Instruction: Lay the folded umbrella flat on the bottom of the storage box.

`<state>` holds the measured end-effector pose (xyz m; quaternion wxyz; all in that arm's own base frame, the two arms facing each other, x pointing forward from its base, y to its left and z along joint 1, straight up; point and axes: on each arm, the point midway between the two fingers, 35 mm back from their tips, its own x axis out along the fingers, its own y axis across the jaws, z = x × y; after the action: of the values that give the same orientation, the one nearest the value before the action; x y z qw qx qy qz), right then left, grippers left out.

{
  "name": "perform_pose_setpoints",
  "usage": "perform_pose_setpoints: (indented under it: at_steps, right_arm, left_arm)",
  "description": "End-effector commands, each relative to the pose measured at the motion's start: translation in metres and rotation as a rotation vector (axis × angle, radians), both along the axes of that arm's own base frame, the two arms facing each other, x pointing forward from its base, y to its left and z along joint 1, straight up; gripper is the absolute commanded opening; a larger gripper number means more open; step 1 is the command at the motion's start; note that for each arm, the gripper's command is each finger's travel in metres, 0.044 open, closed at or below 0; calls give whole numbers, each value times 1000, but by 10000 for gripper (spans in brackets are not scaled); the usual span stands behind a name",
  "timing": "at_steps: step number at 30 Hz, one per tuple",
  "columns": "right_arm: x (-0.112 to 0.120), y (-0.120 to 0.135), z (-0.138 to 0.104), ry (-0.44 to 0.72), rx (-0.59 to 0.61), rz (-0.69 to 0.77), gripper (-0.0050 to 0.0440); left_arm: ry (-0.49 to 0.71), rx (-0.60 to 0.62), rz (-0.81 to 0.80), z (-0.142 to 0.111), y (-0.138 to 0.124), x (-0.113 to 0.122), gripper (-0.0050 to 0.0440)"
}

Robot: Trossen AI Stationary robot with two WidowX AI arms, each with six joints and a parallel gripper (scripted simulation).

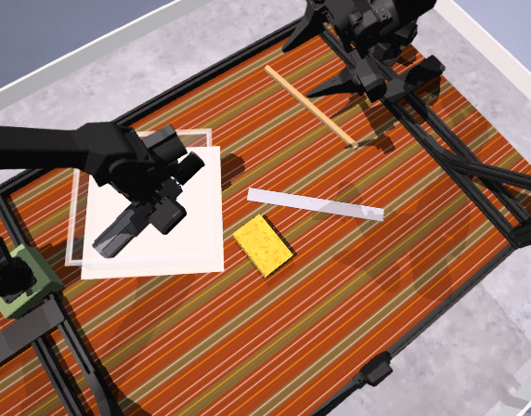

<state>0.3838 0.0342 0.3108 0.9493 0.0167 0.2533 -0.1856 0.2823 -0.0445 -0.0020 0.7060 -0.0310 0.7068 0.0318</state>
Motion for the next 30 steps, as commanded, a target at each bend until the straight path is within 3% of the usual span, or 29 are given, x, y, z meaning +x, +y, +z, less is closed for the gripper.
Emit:
perform_pose_setpoints:
  at_steps: [1, 30]
  right_arm:
    - [0, 0, 0, 0, 1, -2, 400]
    - [0, 0, 0, 0, 1, -2, 400]
  left_arm:
    - [-1, -1, -3, 0, 0, 0, 284]
    - [-1, -1, -3, 0, 0, 0, 292]
